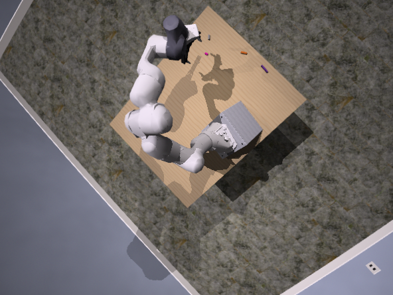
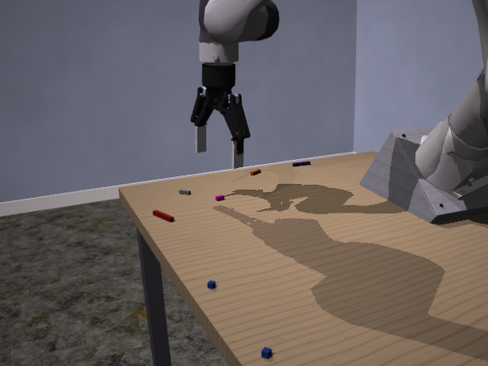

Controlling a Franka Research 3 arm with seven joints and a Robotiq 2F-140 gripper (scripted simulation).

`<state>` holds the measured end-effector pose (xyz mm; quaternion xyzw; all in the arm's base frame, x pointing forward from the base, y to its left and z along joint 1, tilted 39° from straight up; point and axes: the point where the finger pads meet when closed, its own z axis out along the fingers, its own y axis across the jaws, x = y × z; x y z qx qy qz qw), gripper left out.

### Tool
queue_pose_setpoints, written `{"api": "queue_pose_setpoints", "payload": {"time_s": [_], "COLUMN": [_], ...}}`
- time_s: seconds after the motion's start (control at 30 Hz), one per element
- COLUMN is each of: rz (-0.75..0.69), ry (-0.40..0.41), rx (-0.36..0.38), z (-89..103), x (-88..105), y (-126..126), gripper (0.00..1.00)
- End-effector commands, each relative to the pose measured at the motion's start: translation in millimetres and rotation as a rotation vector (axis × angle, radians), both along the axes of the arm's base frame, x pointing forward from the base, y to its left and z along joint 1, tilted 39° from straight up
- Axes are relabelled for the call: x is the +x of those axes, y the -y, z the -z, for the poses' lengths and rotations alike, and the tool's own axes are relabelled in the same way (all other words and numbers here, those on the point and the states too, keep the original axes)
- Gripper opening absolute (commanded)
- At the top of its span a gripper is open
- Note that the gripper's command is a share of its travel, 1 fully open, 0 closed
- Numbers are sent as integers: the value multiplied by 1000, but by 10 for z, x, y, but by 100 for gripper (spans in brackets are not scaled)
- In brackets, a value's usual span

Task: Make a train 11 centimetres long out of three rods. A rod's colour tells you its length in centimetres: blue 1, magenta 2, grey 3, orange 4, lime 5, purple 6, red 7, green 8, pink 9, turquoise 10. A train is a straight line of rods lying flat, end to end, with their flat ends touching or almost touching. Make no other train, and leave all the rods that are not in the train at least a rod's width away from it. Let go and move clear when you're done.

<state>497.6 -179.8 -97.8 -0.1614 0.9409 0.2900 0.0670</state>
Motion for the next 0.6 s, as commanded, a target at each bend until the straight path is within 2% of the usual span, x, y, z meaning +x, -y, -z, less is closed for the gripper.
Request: {"api": "queue_pose_setpoints", "payload": {"time_s": [0.0, 0.43, 0.5, 0.57], "rz": [134, 279, 279, 319], "ry": [-100, -200, -200, -228], "rx": [9, 22, 22, 26], "z": [-88, -356, -356, -432], "x": [83, 365, 365, 436], "y": [-138, -579, -579, -711], "gripper": [100, 100, 100, 100]}}
